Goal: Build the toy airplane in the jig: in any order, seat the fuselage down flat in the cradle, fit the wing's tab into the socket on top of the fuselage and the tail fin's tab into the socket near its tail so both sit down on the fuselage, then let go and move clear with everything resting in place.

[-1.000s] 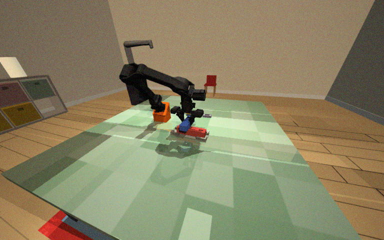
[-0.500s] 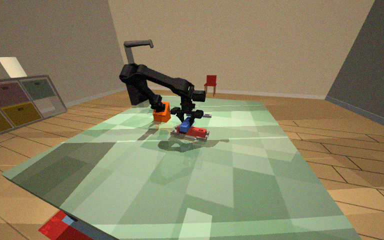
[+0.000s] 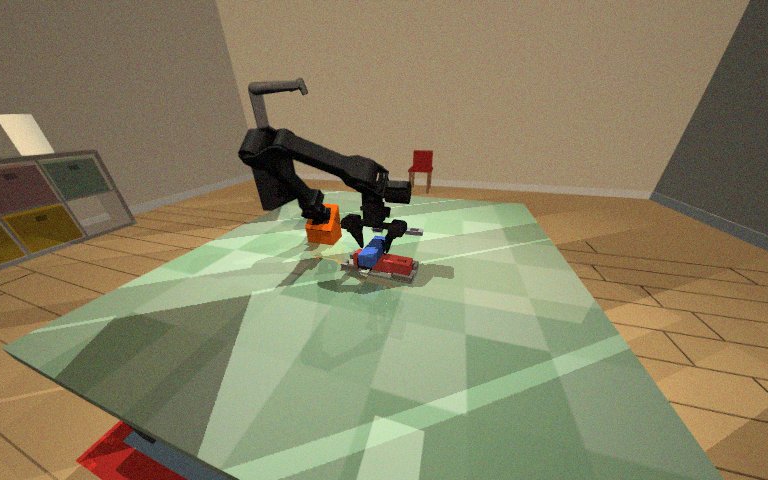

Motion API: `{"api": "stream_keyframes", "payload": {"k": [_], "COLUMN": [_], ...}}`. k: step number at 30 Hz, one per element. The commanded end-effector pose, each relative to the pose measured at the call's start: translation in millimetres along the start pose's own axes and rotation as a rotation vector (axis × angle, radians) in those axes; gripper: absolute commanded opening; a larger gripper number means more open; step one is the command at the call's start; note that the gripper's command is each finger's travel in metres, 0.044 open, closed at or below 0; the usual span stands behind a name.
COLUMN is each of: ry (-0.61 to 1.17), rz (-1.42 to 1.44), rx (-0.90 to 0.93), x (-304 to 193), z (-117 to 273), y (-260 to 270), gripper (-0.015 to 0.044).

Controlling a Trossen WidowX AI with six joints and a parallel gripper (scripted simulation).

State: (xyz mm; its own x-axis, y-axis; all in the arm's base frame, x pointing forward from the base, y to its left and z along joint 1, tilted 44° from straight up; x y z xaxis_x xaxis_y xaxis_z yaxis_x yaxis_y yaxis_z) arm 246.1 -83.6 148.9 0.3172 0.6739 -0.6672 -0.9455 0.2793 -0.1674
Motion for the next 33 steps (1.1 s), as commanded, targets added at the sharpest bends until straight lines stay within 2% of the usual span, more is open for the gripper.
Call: {"api": "stream_keyframes", "payload": {"k": [1,6,12,18,33], "ry": [0.000,-0.002,0.002,0.002,0.002], "rz": [-0.002,-0.001,0.006,-0.010,-1.391], "rx": [-0.001,0.000,0.001,0.001,-0.001], "x": [0,1,2,3,2], "z": [0,9,83,85,84], "y": [0,-1,0,-4,-4], "gripper": [0.0440,0.0440,0.0440,0.0440,0.0440]}}
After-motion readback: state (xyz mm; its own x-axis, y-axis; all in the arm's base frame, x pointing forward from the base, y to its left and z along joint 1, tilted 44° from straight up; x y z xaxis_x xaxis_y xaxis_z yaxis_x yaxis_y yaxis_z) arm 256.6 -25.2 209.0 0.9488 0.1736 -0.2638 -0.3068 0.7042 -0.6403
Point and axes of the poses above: the point midway between the two fingers, 35 mm back from their tips, its own z axis back along the fingers, its own y axis across the jaws, x = y × z, the point moved 7 cm from there along z, back along the fingers, and after that the axes turned 8 degrees about -z, right-handed, at the moved point
